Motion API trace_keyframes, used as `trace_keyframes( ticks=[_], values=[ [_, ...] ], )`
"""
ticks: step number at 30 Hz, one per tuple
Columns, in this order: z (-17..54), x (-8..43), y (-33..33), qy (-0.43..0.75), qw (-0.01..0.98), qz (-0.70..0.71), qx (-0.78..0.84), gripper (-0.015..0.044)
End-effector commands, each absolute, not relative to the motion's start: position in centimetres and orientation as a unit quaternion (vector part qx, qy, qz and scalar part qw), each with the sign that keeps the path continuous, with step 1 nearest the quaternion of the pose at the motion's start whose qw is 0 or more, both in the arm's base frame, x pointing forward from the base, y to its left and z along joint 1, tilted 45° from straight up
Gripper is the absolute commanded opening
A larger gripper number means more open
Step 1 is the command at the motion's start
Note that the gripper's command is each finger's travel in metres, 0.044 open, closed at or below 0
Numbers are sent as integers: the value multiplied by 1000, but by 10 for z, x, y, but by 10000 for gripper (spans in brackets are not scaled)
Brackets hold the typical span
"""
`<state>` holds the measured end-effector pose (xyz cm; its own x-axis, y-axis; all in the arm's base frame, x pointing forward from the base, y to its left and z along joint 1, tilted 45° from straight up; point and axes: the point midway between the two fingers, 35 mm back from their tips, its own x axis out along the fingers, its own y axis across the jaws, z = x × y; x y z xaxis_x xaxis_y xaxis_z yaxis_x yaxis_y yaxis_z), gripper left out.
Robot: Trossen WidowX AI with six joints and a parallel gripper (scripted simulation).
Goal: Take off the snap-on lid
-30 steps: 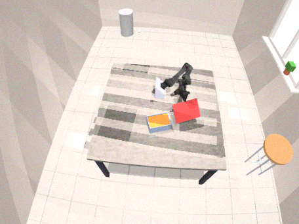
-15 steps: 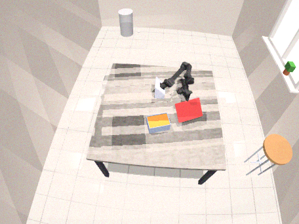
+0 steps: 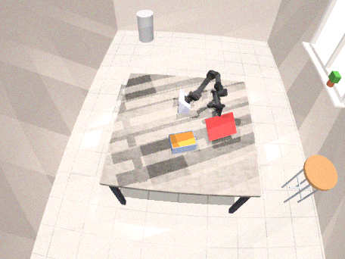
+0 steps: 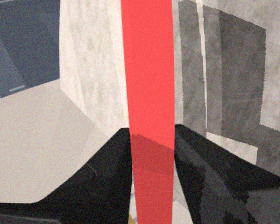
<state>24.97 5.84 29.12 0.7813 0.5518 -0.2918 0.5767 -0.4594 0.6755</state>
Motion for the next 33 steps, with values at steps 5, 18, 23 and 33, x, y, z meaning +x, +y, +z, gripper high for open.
trace_keyframes(
  ticks=[5, 18, 23, 33],
  values=[
    [293, 248, 60, 322, 405, -12, 856, 0],
    [281, 251, 68, 322, 405, -12, 856, 0],
    [278, 251, 71, 322, 405, -12, 856, 0],
    [273, 251, 76, 322, 405, -11, 856, 0]
  ],
)
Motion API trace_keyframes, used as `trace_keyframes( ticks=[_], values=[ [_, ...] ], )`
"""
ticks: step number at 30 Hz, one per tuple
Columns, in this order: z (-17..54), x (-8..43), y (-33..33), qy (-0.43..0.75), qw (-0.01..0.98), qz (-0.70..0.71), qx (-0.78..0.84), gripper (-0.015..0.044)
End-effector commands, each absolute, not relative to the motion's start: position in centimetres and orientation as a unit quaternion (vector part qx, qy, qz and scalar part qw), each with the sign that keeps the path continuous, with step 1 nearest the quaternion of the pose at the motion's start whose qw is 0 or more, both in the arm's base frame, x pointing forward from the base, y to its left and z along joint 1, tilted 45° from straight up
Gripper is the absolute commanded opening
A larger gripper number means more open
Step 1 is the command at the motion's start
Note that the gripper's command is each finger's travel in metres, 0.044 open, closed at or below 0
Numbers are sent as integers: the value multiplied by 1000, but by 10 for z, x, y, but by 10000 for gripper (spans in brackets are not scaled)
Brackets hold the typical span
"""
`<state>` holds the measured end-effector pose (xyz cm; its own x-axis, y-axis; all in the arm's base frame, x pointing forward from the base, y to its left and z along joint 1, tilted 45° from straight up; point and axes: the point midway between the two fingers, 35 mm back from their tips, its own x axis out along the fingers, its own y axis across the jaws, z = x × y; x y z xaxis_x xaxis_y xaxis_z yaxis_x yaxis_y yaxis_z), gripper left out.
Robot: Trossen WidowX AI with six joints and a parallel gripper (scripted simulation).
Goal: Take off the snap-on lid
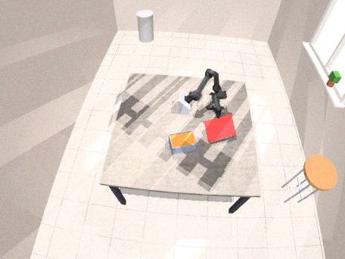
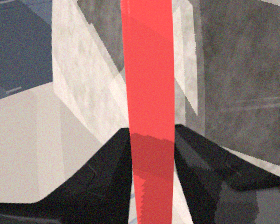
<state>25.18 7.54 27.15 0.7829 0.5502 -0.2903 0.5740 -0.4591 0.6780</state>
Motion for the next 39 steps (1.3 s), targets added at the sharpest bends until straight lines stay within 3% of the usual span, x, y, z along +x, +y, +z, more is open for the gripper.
trace_keyframes(
  ticks=[1, 39],
  values=[
    [272, 252, 77, 322, 405, -11, 856, 0],
    [251, 254, 98, 322, 404, -10, 856, 0]
  ],
)
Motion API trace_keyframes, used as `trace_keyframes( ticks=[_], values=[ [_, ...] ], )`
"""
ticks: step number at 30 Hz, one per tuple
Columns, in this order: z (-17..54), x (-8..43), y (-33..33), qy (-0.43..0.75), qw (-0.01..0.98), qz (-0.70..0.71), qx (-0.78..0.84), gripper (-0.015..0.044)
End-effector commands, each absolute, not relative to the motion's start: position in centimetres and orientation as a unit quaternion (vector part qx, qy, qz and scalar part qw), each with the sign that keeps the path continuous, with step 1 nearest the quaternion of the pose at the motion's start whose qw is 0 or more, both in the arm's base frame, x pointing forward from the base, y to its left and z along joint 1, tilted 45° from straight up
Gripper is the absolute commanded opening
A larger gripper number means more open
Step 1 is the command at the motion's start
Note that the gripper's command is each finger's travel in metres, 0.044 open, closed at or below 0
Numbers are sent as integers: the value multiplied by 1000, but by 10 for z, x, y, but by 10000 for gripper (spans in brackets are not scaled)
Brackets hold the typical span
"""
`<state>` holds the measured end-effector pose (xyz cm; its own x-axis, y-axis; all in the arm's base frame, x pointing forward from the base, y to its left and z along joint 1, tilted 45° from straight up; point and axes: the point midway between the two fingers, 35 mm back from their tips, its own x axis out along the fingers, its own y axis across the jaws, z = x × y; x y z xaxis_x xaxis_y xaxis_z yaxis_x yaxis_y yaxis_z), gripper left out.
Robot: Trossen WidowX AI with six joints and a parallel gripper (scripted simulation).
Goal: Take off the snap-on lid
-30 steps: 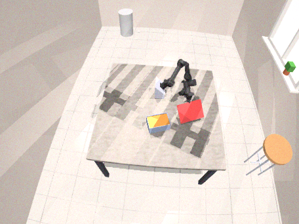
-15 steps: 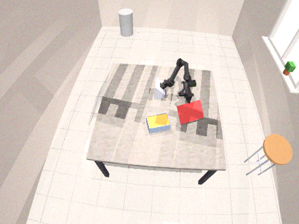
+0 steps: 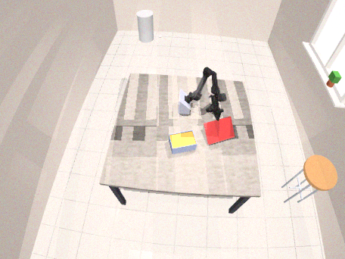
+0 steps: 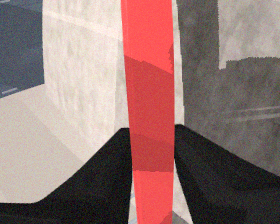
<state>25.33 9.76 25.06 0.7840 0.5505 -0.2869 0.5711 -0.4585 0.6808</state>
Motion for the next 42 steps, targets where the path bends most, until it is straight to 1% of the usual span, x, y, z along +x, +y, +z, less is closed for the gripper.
trace_keyframes(
  ticks=[1, 42],
  values=[
    [251, 254, 99, 322, 404, -10, 856, 0],
    [228, 256, 122, 321, 403, -9, 857, 0]
  ],
)
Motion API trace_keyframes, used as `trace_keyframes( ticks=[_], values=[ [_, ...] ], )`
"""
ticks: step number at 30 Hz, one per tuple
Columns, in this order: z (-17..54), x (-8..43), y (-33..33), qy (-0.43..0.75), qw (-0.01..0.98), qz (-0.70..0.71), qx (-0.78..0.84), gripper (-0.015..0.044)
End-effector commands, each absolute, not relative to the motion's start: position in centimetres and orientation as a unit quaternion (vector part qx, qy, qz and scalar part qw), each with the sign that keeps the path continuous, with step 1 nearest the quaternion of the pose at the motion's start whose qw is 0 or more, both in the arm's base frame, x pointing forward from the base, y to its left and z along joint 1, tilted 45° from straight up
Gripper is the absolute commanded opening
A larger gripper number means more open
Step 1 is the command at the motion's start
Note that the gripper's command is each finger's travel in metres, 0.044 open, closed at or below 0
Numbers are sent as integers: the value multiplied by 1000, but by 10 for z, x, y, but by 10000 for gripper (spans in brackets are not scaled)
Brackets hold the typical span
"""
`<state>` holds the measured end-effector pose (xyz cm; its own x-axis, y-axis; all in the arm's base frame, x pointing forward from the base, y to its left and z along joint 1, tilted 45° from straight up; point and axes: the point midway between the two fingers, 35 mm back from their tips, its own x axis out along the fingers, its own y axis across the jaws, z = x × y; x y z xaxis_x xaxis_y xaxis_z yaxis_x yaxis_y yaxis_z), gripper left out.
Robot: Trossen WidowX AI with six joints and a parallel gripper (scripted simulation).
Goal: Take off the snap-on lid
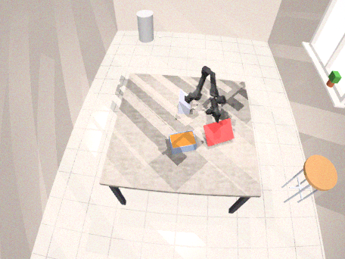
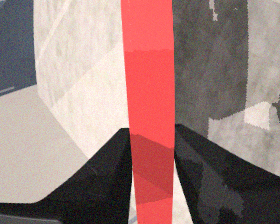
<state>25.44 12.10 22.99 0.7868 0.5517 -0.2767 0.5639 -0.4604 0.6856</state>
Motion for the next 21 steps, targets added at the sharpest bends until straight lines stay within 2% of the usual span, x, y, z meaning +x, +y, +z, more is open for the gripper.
trace_keyframes(
  ticks=[1, 21],
  values=[
    [228, 256, 122, 321, 403, -9, 857, 0],
    [216, 258, 134, 321, 403, -9, 857, 0]
  ],
)
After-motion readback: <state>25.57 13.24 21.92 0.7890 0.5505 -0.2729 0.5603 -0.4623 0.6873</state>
